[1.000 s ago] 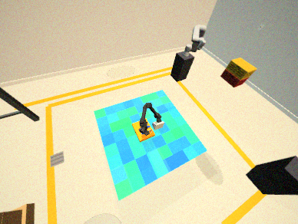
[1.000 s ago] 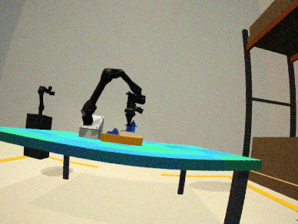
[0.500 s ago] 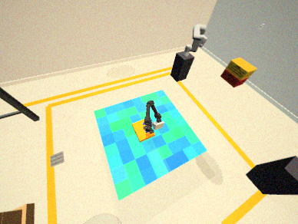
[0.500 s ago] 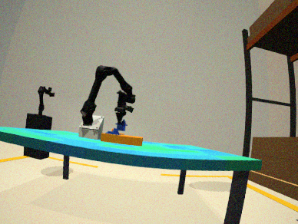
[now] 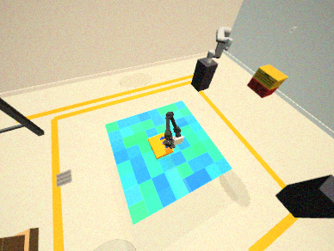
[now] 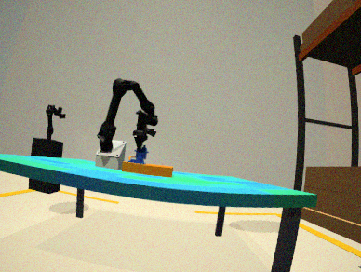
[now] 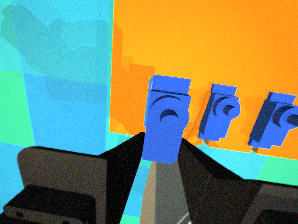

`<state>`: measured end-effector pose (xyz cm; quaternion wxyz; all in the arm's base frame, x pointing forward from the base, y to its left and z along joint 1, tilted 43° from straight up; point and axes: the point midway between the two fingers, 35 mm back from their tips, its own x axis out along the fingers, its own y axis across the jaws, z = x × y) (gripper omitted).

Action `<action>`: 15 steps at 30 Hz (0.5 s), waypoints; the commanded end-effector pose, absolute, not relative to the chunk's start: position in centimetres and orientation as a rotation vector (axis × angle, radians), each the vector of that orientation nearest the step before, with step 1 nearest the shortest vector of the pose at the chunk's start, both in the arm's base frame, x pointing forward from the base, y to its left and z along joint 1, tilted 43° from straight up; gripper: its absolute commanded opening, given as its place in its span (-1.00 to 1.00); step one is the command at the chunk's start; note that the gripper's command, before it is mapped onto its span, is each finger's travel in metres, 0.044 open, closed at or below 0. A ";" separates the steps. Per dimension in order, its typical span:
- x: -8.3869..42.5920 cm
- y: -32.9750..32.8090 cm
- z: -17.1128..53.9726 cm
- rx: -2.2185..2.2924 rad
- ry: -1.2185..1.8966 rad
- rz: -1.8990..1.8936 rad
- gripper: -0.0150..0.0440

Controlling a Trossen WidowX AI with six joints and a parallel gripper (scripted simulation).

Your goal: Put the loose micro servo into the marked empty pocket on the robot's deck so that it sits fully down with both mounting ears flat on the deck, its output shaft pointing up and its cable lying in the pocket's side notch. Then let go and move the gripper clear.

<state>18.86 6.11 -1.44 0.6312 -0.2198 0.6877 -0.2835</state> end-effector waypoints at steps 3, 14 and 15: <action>18.7 5.4 -2.2 -0.503 1.575 -0.652 -0.49; 18.6 5.0 -2.6 -0.503 1.575 -0.653 -0.49; 18.6 5.0 -2.6 -0.503 1.575 -0.653 -0.49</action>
